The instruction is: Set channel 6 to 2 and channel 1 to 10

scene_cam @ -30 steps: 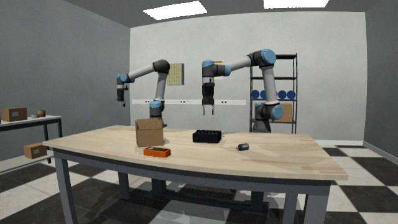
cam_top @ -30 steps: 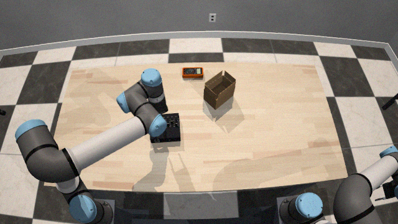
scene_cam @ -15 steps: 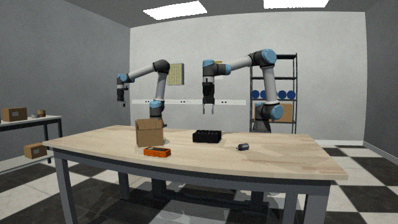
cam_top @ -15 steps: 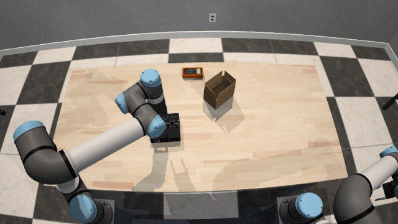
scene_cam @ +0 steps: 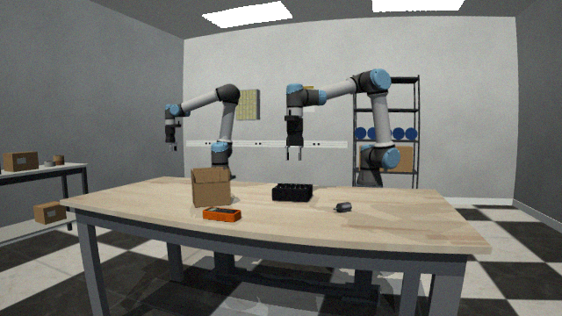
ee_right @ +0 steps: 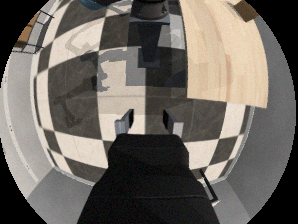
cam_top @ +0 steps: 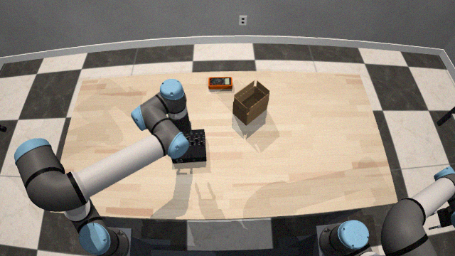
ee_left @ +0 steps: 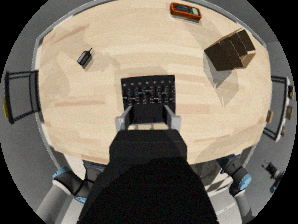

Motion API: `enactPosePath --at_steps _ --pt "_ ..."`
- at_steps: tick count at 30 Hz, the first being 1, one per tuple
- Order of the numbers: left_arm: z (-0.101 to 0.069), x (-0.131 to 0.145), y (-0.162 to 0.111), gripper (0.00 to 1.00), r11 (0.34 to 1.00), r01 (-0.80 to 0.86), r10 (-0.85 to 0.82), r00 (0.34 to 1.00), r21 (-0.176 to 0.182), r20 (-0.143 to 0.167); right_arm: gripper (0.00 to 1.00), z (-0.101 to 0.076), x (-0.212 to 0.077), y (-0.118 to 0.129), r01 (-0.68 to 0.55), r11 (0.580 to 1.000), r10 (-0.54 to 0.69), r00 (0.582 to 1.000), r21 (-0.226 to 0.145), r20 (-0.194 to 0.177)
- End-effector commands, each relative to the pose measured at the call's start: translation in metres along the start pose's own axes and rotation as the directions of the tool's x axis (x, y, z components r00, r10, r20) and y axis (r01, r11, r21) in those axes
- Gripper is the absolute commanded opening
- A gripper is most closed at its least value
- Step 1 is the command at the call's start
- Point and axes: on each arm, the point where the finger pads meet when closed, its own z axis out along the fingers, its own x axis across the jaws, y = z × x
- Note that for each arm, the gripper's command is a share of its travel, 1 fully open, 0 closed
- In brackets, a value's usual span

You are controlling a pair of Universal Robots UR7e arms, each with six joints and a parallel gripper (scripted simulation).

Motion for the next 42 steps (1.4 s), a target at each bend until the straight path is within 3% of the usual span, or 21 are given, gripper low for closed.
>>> enactPosePath --at_steps 1,20,23,29,34,35,42 --pt "-0.001 0.001 0.000 1.00 1.000 -0.008 0.008 1.000 0.002 -0.003 1.00 0.000 0.000 0.001 0.000 1.000 0.000 1.000 -0.002 -0.001" --pt "0.000 0.002 -0.001 1.00 1.000 -0.009 0.009 1.000 0.002 -0.003 1.00 0.000 0.000 0.001 0.000 1.000 0.000 1.000 -0.002 -0.001" --pt "0.017 0.017 -0.008 1.00 1.000 0.004 -0.004 1.000 0.002 -0.003 1.00 0.000 0.000 0.001 0.000 1.000 0.000 1.000 -0.002 -0.001" --pt "0.072 0.061 -0.026 1.00 0.999 0.046 -0.046 0.999 0.003 -0.002 1.00 0.000 0.000 0.001 0.000 1.000 0.000 1.000 -0.002 -0.001" --pt "0.078 0.065 -0.027 1.00 0.999 0.050 -0.050 0.999 0.003 -0.002 1.00 0.000 0.000 0.001 0.000 1.000 0.000 1.000 -0.002 -0.001" --pt "0.078 0.065 -0.027 0.00 0.999 0.050 -0.050 0.999 0.003 -0.002 1.00 0.000 0.000 0.001 0.000 1.000 0.000 1.000 -0.002 -0.001" --pt "0.078 0.065 -0.027 0.00 0.999 0.050 -0.050 0.999 0.003 -0.002 1.00 0.000 0.000 0.001 0.000 1.000 0.000 1.000 -0.002 -0.001"
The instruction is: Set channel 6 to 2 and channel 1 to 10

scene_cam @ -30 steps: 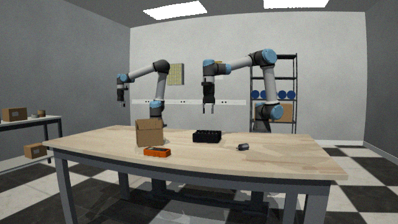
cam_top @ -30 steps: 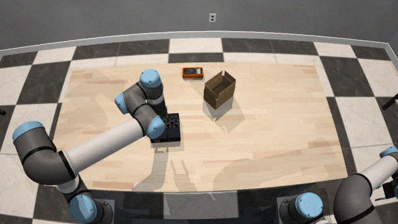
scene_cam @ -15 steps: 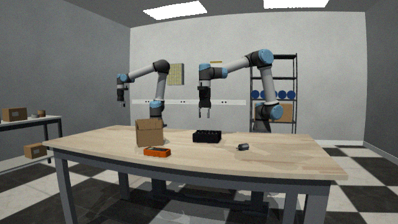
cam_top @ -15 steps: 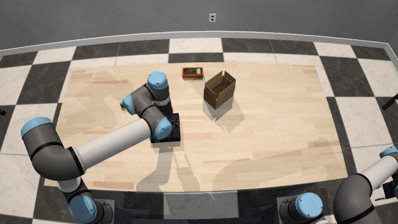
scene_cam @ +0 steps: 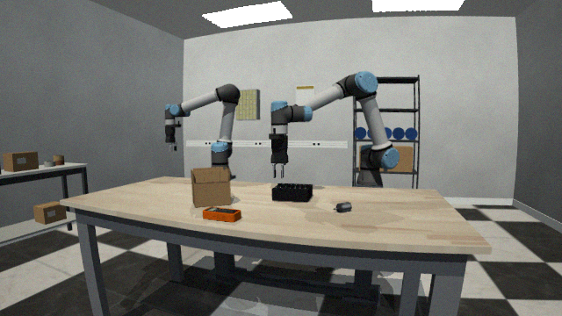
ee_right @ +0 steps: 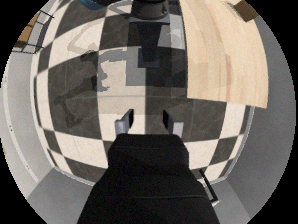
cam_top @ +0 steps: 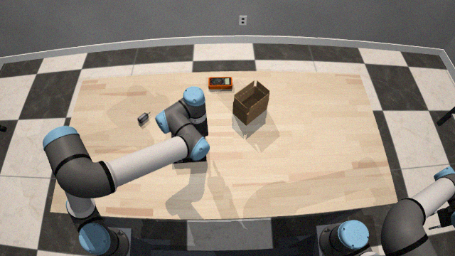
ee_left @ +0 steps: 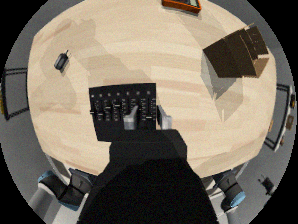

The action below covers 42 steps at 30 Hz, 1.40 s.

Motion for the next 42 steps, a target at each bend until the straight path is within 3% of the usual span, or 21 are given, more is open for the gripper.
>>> enactPosePath --at_steps 1,42 --pt "-0.0010 0.0009 -0.0006 0.00 1.000 0.000 0.000 1.000 0.002 -0.003 1.00 -0.0005 0.0002 0.0005 0.000 1.000 0.000 1.000 -0.002 -0.001" --pt "0.0059 0.0010 -0.0007 0.00 1.000 0.000 0.000 1.000 0.002 -0.003 1.00 -0.0005 0.0002 0.0005 0.000 1.000 0.000 1.000 -0.002 -0.001"
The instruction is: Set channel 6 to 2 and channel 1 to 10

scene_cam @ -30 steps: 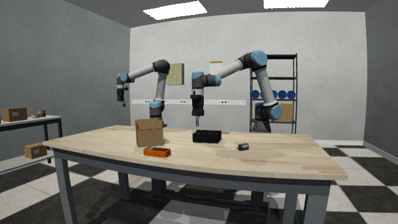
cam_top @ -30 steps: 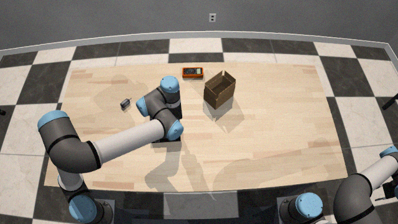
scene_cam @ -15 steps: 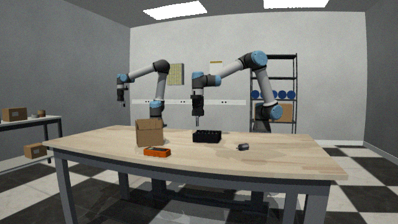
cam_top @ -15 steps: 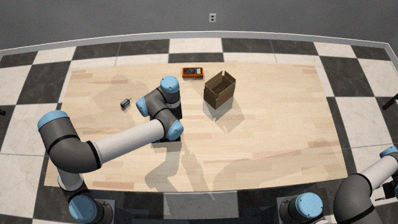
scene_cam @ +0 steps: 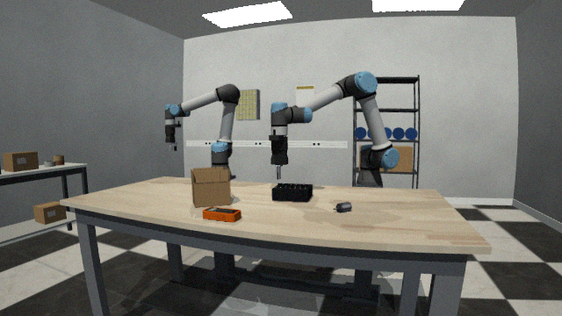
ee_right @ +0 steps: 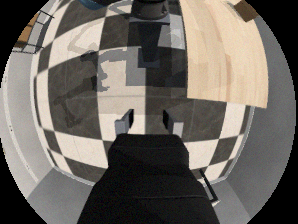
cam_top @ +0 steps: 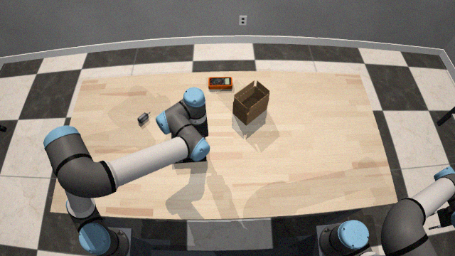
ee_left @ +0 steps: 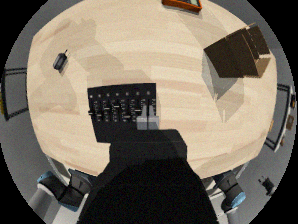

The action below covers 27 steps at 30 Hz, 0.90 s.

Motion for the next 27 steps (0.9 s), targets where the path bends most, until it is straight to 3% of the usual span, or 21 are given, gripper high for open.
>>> enactPosePath --at_steps 1,27 --pt "0.001 0.001 -0.001 0.00 1.000 0.000 0.000 1.000 0.002 -0.003 1.00 0.000 0.000 0.001 0.000 1.000 0.000 1.000 -0.002 -0.001" --pt "0.015 0.001 -0.001 0.00 1.000 0.000 0.000 1.000 0.002 -0.003 1.00 0.000 0.000 0.001 0.000 1.000 0.000 1.000 -0.002 -0.001"
